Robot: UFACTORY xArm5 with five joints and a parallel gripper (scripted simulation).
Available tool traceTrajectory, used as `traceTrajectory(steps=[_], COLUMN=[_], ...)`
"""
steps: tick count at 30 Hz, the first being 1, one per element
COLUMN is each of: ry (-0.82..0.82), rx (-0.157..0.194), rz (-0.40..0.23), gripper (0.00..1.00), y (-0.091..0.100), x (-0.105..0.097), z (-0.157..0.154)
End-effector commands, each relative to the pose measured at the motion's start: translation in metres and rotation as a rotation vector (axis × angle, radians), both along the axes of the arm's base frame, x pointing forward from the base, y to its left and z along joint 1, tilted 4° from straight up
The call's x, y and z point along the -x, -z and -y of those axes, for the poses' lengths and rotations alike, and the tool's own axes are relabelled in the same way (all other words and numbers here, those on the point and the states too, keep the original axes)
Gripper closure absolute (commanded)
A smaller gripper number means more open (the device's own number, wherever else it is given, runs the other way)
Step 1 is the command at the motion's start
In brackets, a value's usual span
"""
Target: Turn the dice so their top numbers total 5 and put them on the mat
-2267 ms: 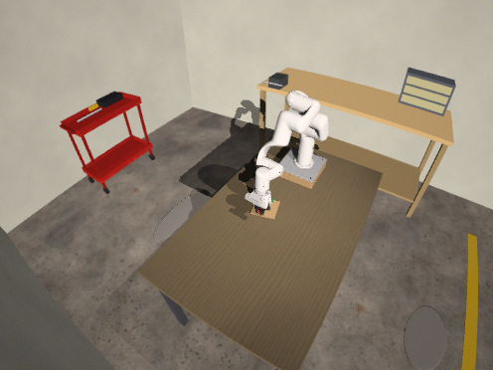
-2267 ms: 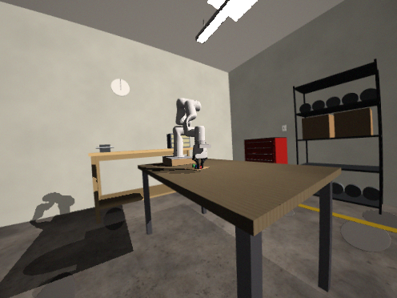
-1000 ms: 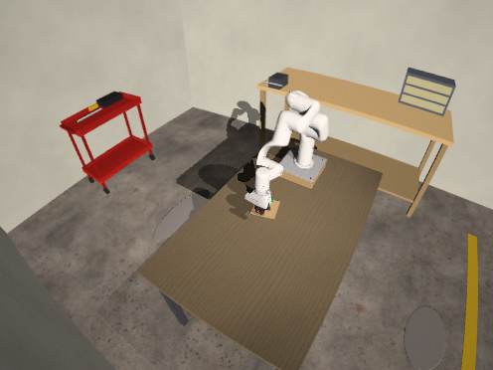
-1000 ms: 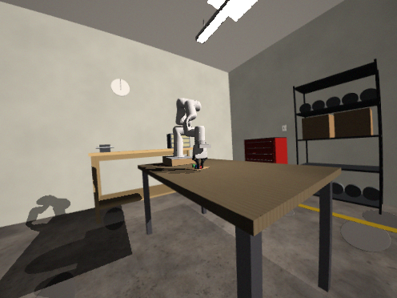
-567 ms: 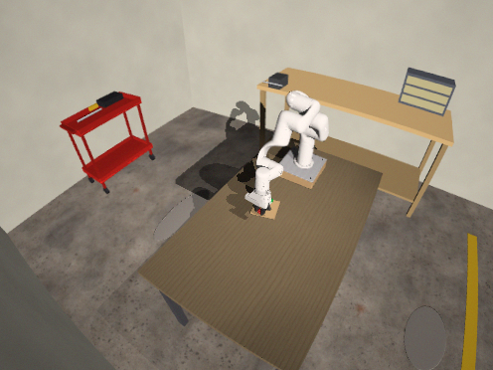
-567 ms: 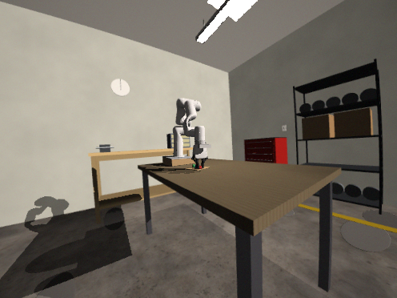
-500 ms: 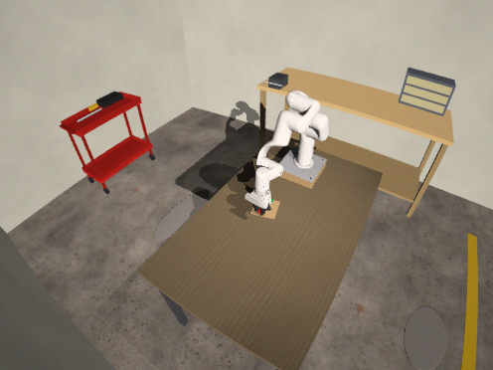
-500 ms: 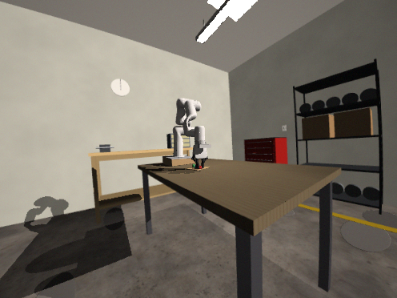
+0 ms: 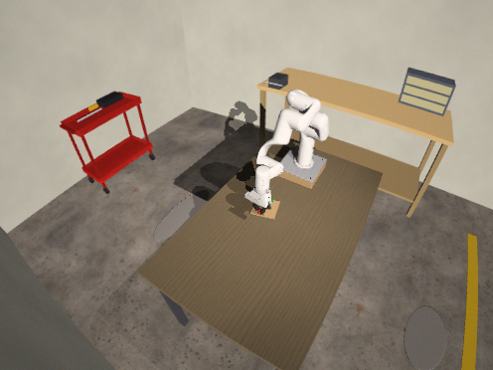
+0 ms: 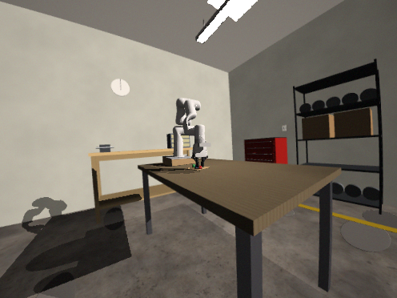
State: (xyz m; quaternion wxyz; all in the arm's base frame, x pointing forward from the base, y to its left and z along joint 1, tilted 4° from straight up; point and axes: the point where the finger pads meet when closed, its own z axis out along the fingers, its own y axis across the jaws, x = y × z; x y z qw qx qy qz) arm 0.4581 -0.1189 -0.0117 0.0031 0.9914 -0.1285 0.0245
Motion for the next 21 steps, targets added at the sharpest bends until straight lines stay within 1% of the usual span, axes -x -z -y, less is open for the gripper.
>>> traceTrajectory(steps=[1, 9, 12, 14, 17, 21], ry=[0.000, 0.000, 0.000, 0.000, 0.000, 0.000], rx=[0.001, 0.001, 0.001, 0.001, 0.001, 0.001], rz=[0.004, 0.004, 0.004, 0.004, 0.004, 0.004], gripper=[0.64, 0.64, 0.64, 0.64, 0.64, 0.64], y=[-0.015, -0.059, -0.071, -0.071, -0.079, -0.083], x=[-0.001, 0.002, 0.003, 0.003, 0.003, 0.004], z=[0.001, 0.002, 0.002, 0.002, 0.002, 0.003])
